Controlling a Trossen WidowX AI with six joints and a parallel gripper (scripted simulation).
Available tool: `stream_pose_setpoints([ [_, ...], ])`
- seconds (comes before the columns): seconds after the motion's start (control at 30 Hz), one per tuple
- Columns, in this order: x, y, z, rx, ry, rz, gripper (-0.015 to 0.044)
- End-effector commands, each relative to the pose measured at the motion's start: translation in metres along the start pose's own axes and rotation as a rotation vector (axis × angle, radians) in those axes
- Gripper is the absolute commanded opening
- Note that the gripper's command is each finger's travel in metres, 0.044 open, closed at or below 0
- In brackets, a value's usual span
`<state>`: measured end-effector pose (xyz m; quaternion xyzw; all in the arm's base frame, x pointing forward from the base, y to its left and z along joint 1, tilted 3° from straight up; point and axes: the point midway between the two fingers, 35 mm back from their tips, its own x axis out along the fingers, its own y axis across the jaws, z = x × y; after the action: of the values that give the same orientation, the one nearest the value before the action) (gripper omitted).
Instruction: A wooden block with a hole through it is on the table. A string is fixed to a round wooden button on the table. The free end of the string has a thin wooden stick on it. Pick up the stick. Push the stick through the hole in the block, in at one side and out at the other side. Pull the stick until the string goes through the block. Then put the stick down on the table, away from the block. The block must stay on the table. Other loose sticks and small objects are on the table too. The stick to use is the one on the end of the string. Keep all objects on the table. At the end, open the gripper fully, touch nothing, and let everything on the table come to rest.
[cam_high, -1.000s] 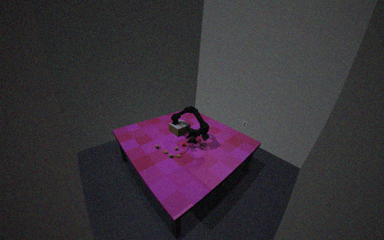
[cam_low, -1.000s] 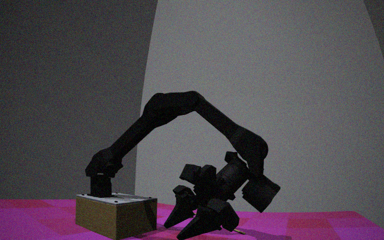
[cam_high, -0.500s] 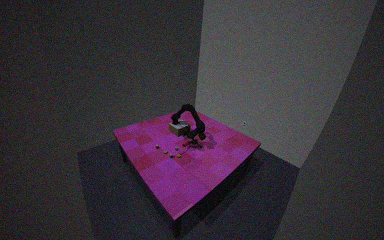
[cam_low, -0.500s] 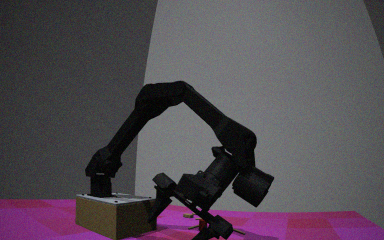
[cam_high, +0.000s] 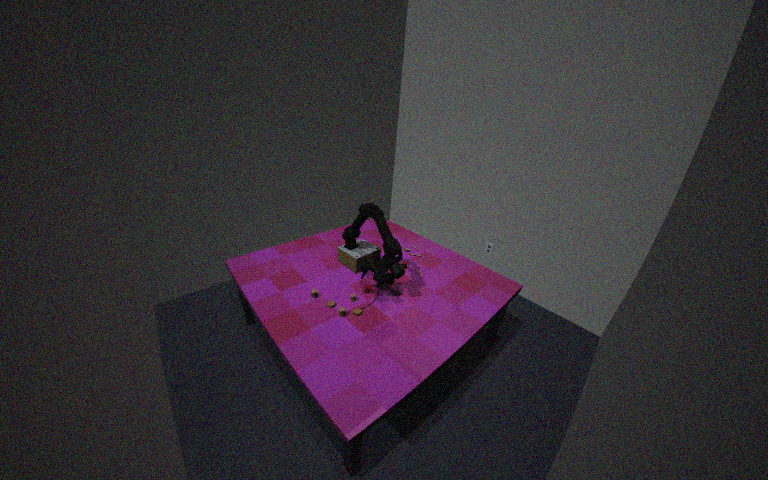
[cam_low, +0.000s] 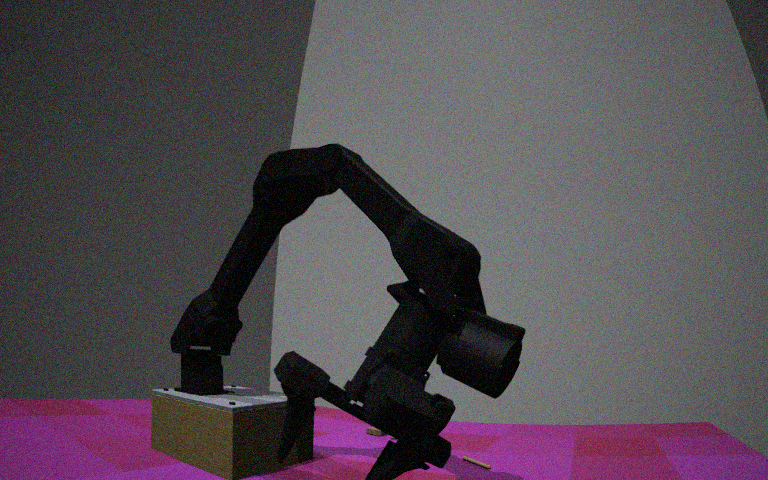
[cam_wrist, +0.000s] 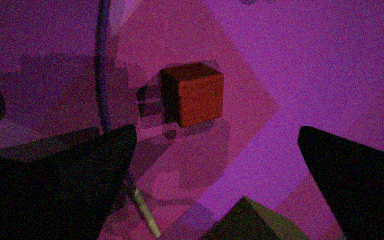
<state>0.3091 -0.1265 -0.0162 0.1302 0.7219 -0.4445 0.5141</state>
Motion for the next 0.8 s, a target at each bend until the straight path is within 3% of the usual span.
stream_pose_setpoints([
  [0.0, -0.002, -0.011, 0.002, -0.713, -0.095, 0.200, 0.0440],
  [0.77, 0.000, -0.022, 0.005, -1.811, -0.501, 0.244, 0.0440],
])
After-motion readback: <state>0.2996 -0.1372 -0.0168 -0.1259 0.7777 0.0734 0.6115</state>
